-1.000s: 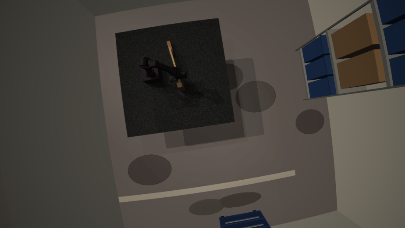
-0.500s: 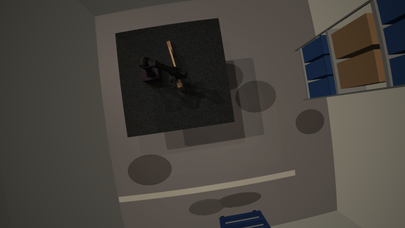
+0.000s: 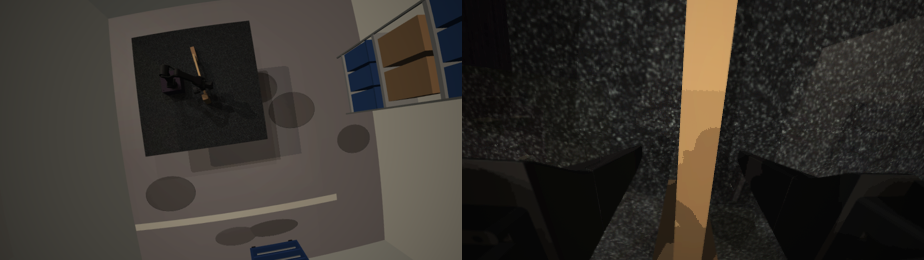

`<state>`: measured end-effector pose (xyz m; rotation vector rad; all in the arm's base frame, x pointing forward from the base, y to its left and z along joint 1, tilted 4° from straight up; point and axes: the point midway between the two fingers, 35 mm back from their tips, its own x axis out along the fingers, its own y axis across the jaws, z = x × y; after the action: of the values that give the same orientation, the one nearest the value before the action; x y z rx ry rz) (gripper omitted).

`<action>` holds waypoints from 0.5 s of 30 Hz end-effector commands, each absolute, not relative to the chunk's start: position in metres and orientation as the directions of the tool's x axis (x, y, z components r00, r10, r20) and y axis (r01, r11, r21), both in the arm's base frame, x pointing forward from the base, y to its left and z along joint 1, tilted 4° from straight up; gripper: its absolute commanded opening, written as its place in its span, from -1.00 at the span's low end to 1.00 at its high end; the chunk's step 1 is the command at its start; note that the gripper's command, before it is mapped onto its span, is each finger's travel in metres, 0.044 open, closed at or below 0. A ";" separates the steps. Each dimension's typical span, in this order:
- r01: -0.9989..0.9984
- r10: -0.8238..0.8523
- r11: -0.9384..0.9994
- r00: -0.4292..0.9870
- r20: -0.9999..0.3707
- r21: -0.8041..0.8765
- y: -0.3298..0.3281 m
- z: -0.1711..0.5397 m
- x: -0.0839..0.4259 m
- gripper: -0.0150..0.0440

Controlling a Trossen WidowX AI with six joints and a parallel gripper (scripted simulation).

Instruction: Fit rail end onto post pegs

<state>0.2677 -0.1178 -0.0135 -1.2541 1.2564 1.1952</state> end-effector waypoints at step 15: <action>-1.000 -0.068 -0.007 -0.004 -0.998 0.005 -0.085 0.014 0.268 1.00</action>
<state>0.2680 -0.0864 0.0124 -1.2624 1.2534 1.1899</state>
